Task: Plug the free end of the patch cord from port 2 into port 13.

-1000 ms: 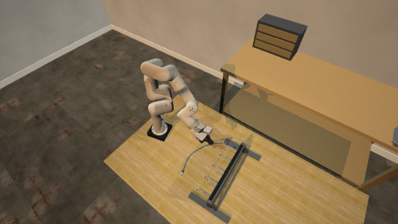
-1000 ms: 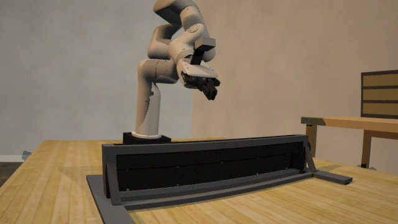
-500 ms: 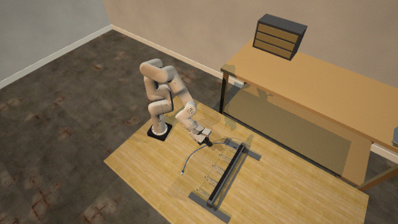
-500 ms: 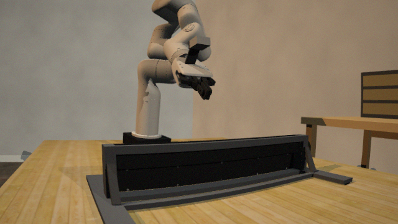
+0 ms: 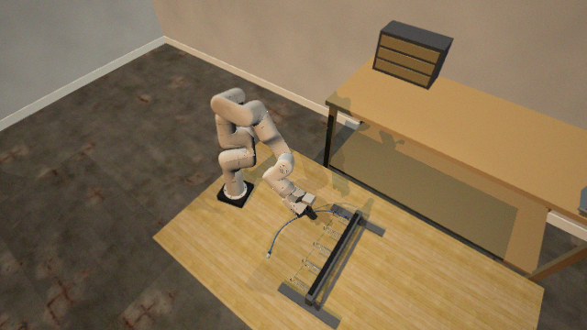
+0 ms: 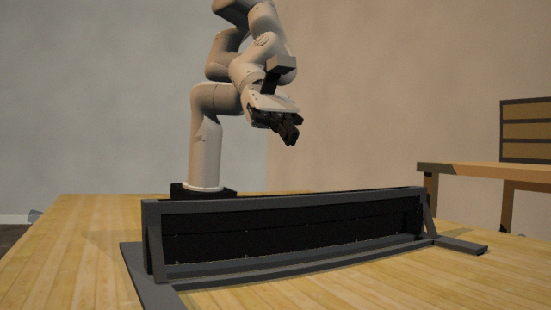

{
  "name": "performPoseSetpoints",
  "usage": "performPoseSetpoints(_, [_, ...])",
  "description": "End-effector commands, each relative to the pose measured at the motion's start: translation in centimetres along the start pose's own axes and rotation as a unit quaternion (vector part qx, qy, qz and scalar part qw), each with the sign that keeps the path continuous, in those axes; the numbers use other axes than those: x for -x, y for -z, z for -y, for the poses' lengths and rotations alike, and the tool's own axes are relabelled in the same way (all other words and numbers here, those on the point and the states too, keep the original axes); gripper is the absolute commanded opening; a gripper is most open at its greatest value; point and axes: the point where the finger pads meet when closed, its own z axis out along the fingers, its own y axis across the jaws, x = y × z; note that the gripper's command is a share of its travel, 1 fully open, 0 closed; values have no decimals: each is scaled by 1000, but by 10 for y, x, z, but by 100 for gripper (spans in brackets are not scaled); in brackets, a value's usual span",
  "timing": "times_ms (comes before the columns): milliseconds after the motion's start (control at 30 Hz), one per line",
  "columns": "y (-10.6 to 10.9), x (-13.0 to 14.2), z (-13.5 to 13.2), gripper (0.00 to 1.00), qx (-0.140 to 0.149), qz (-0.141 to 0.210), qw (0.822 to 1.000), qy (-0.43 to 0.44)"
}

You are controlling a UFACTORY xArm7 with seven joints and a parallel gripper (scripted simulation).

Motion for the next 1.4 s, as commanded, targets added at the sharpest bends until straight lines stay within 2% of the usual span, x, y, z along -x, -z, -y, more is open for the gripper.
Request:
performPoseSetpoints(0, [-19, -1, 0, 0, 3, -3, 1000, 1])
performPoseSetpoints(133, [-39, -1, 0, 0, 3, -3, 1000, 1])
performPoseSetpoints(200, [-39, -1, 0, 0, 3, -3, 1000, 1])
performPoseSetpoints(700, [-92, -2, -1, 0, 3, -3, 1000, 1])
performPoseSetpoints(1067, [-113, -2, -1, 0, 3, -3, 1000, 1])
performPoseSetpoints(1367, [-115, -2, -1, 0, 3, -3, 1000, 1])
